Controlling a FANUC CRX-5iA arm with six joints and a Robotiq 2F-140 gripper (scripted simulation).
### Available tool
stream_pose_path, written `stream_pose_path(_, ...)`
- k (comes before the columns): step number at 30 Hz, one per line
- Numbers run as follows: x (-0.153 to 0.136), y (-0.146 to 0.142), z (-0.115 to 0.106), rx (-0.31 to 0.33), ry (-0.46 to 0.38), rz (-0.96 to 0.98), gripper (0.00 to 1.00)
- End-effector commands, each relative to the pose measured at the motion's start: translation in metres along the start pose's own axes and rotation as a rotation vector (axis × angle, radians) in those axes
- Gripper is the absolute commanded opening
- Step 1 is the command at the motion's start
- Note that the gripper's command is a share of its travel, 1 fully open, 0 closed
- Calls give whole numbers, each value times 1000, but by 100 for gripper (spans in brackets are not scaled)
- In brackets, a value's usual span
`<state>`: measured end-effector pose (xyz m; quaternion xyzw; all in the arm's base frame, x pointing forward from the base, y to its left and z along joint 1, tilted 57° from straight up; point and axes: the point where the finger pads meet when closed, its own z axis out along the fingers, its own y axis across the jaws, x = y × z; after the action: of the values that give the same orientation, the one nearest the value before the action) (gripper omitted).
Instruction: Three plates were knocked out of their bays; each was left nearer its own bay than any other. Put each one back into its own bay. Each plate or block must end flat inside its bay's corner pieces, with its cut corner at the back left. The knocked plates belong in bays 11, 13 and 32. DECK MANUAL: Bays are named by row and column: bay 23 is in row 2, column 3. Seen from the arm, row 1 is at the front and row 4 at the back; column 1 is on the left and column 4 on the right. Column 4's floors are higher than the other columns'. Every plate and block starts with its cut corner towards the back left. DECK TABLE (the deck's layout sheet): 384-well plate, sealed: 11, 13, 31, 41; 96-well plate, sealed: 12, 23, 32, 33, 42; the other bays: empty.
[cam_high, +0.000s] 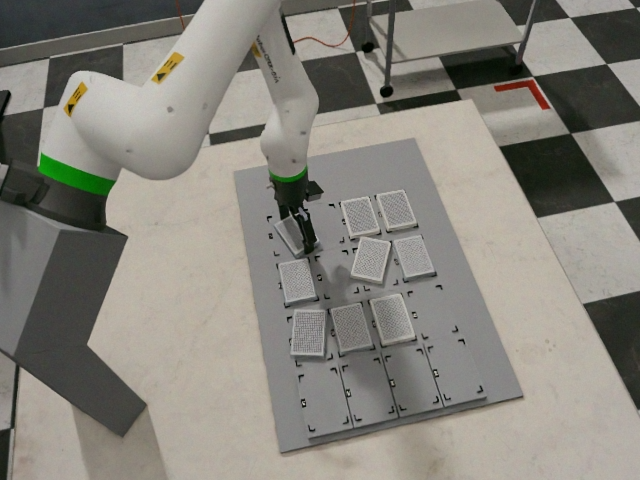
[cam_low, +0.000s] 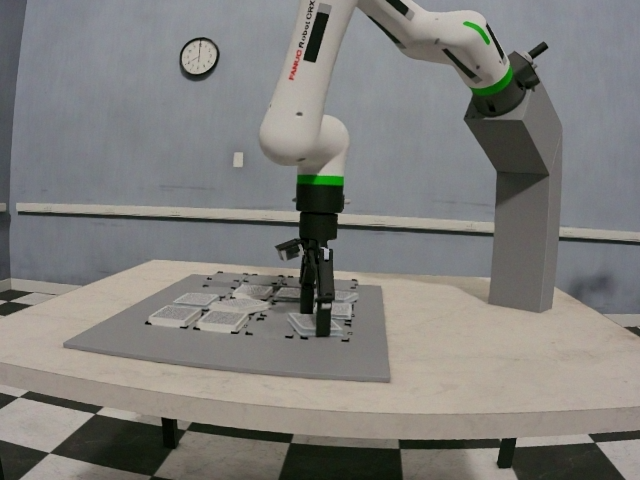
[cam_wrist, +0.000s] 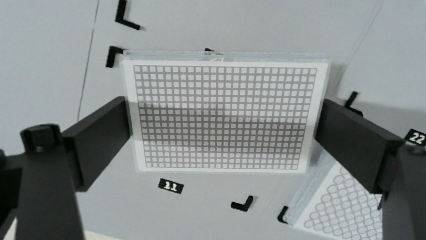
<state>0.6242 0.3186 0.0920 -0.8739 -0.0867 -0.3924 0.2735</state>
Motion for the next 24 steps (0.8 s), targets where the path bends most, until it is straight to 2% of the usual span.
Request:
stream_pose_path(1,1,0,0,0,1,0,90)
stream_pose_path(24,1,0,0,0,1,0,89)
